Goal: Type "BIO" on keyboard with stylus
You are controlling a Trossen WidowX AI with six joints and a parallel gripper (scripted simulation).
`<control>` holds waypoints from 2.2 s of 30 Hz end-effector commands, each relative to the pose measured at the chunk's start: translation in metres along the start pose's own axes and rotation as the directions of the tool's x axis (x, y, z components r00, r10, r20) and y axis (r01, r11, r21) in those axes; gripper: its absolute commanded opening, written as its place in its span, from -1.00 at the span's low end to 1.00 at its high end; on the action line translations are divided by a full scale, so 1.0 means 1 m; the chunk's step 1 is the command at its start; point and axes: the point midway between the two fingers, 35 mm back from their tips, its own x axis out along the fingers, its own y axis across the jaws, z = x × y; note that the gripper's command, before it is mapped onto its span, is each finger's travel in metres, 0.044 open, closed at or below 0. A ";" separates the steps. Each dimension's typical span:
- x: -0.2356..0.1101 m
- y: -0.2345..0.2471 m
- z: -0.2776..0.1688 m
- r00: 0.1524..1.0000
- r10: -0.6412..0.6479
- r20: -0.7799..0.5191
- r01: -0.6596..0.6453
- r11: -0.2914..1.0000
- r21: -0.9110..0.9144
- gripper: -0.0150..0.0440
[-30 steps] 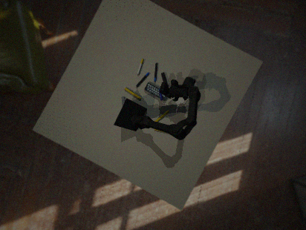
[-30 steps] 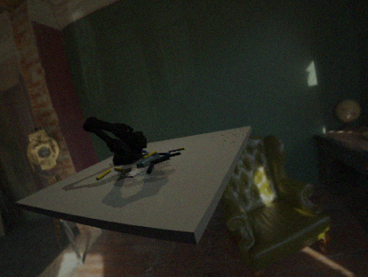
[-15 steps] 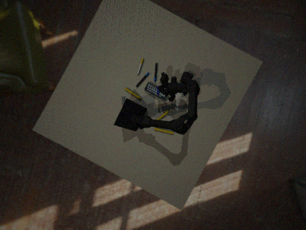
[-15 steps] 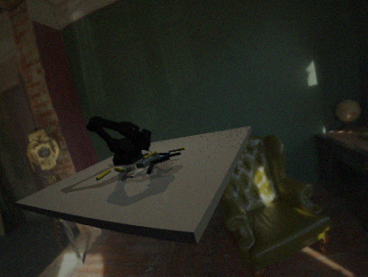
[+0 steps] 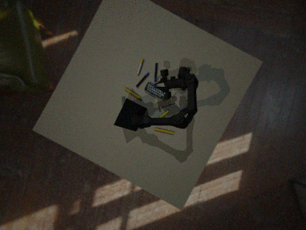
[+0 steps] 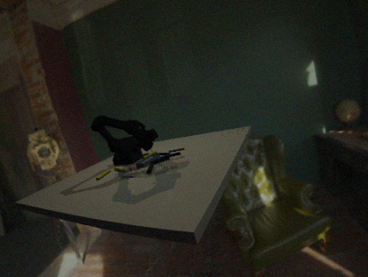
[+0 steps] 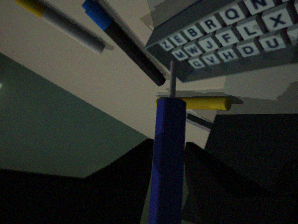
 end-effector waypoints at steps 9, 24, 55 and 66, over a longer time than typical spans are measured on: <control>0.009 0.020 -0.009 0.997 -0.020 -0.076 0.046 0.934 0.354 -0.49; 0.028 0.007 0.016 0.997 -0.022 -0.076 0.049 0.932 0.359 -0.49; 0.029 0.009 0.022 0.997 -0.022 -0.075 0.048 0.932 0.360 -0.22; 0.032 0.007 0.026 0.997 -0.022 -0.075 0.048 0.932 0.360 -0.22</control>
